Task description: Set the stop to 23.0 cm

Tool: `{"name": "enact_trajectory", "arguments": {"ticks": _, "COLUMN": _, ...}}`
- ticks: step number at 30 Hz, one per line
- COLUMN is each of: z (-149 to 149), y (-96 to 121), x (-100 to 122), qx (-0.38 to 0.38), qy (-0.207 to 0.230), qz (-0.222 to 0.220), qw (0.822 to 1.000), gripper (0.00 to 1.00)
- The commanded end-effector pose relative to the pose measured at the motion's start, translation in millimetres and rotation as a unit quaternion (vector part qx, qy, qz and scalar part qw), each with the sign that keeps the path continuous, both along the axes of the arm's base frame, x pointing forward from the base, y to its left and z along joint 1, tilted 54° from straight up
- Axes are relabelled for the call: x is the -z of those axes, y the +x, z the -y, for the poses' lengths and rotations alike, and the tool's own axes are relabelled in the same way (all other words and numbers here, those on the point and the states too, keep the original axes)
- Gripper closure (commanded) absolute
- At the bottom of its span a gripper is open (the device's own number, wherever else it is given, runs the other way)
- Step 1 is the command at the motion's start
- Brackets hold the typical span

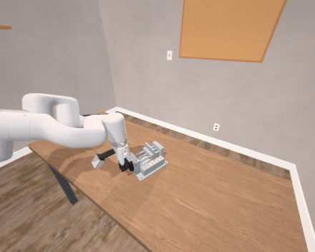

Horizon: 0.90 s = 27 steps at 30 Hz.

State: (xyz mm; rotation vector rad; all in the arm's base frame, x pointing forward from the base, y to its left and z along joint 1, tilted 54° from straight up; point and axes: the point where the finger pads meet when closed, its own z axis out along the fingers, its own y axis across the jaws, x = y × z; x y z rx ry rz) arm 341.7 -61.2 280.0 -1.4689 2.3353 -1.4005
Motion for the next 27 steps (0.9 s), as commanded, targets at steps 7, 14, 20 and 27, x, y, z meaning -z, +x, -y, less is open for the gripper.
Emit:
{"name": "enact_trajectory", "arguments": {"ticks": 7, "z": -0.3, "y": 0.4, "x": 0.0, "qx": -0.001, "qy": 0.000, "qz": 0.000, "qw": 1.000, "gripper": 0.94}}
{"name": "enact_trajectory", "arguments": {"ticks": 14, "z": -0.3, "y": 0.4, "x": 0.0, "qx": -0.001, "qy": 0.000, "qz": 0.000, "qw": 1.000, "gripper": 0.94}}
{"name": "enact_trajectory", "arguments": {"ticks": 20, "z": -0.3, "y": 0.4, "x": 0.0, "qx": -0.001, "qy": 0.000, "qz": 0.000, "qw": 1.000, "gripper": 0.94}}
{"name": "enact_trajectory", "arguments": {"ticks": 27, "z": -0.3, "y": 0.4, "x": 0.0, "qx": -0.001, "qy": 0.000, "qz": 0.000, "qw": 1.000, "gripper": 0.43}}
